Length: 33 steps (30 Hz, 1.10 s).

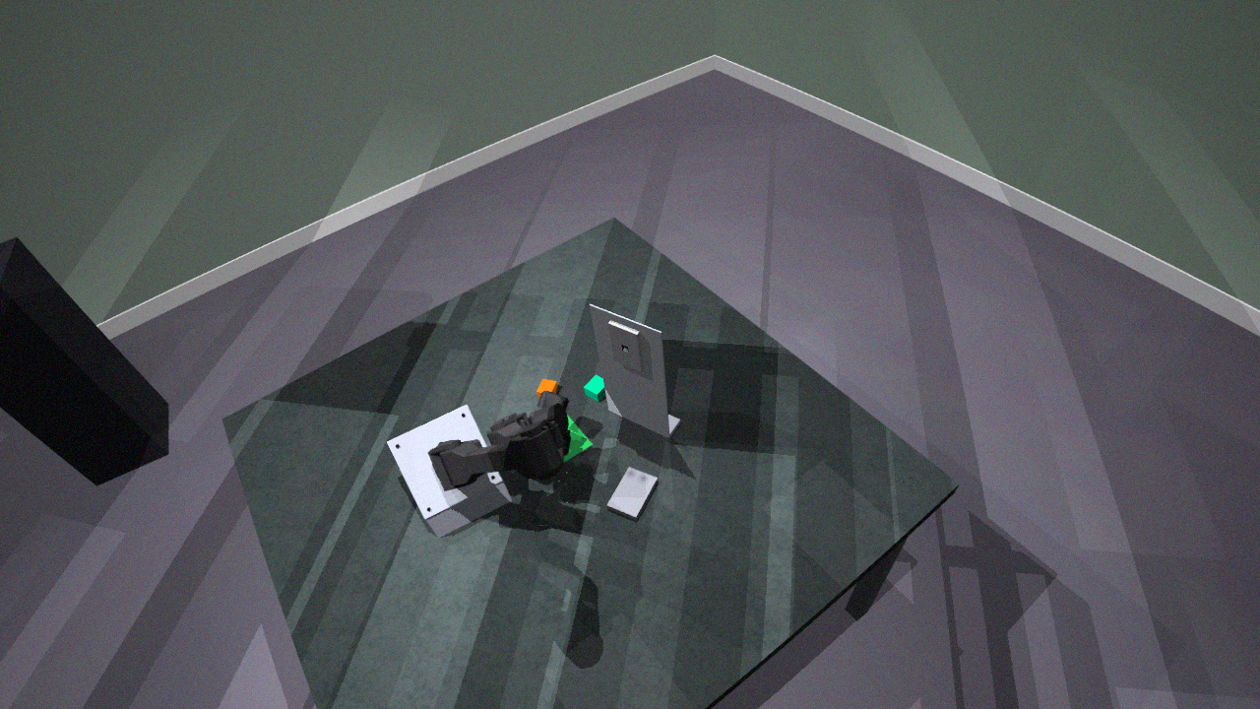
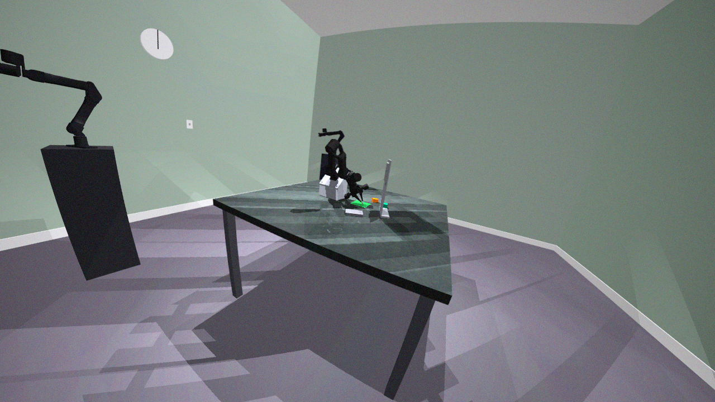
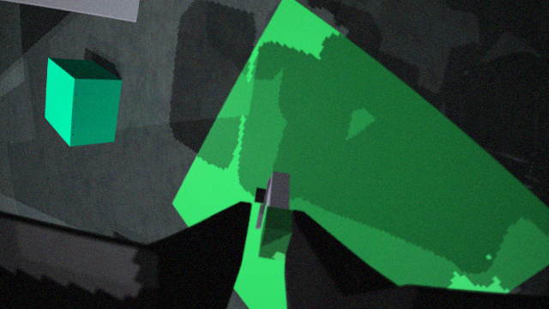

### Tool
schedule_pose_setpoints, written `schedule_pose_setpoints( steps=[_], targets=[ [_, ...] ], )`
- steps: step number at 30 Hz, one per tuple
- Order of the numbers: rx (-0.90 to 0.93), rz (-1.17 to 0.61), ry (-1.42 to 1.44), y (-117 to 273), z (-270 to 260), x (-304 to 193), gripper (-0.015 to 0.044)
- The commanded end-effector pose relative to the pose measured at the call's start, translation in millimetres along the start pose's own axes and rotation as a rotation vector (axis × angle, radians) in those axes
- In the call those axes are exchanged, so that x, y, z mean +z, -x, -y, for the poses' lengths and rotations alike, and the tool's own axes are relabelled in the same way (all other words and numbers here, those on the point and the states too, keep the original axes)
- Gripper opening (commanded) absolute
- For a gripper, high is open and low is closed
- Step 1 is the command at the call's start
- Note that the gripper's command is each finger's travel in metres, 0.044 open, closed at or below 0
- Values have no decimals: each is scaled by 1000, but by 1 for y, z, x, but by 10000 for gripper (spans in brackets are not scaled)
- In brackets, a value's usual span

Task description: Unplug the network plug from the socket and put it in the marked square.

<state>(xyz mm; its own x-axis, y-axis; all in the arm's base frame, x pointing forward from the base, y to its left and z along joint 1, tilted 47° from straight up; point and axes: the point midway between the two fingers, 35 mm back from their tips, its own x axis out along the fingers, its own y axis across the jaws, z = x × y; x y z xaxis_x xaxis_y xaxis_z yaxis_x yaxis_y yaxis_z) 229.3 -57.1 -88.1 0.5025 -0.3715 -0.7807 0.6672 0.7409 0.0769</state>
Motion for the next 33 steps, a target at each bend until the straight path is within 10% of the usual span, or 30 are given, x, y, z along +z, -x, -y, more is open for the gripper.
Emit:
schedule_pose_setpoints(
  steps=[1,33],
  targets=[
    [0,1,-1,0,0,0,156],
    [0,-3,1,16,-2,-1,156]
  ],
)
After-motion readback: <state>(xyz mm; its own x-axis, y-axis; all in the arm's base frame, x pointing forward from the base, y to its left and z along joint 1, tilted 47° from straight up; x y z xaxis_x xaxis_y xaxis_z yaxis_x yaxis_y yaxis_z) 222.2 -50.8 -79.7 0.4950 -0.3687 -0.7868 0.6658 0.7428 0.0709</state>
